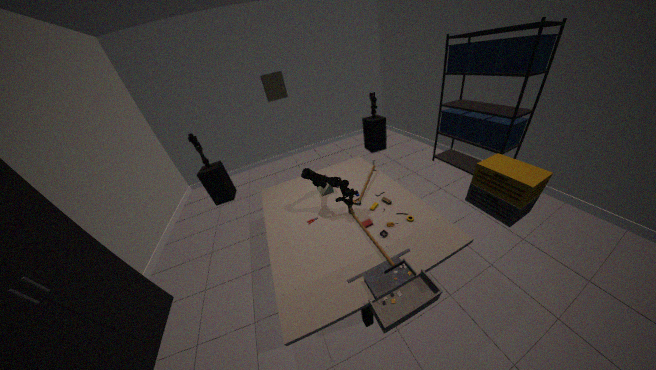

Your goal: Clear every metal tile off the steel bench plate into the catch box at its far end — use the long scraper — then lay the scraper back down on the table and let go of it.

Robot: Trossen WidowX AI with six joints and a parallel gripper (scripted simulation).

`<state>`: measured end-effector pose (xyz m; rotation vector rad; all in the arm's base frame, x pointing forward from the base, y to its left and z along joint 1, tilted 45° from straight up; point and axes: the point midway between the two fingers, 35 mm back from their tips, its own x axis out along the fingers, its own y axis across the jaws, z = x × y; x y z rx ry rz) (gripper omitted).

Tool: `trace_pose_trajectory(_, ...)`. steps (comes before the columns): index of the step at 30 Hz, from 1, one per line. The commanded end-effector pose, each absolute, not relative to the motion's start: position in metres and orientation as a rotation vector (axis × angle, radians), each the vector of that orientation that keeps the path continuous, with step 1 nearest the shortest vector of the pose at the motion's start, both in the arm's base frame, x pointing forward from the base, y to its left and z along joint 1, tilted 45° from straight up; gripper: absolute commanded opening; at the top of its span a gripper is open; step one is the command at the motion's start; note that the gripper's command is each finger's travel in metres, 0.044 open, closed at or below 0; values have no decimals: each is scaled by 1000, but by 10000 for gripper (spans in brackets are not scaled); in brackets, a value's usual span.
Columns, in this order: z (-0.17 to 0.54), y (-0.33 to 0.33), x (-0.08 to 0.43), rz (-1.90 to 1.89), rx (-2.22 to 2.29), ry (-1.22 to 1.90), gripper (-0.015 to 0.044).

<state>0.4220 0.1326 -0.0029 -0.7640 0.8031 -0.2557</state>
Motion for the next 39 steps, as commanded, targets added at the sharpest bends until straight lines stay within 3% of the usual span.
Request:
trace_pose_trajectory(1, -1, 137, 431, -247, -763, 798, 0)
trace_pose_trajectory(39, 3, 144, 491, -248, -762, 795, 0)
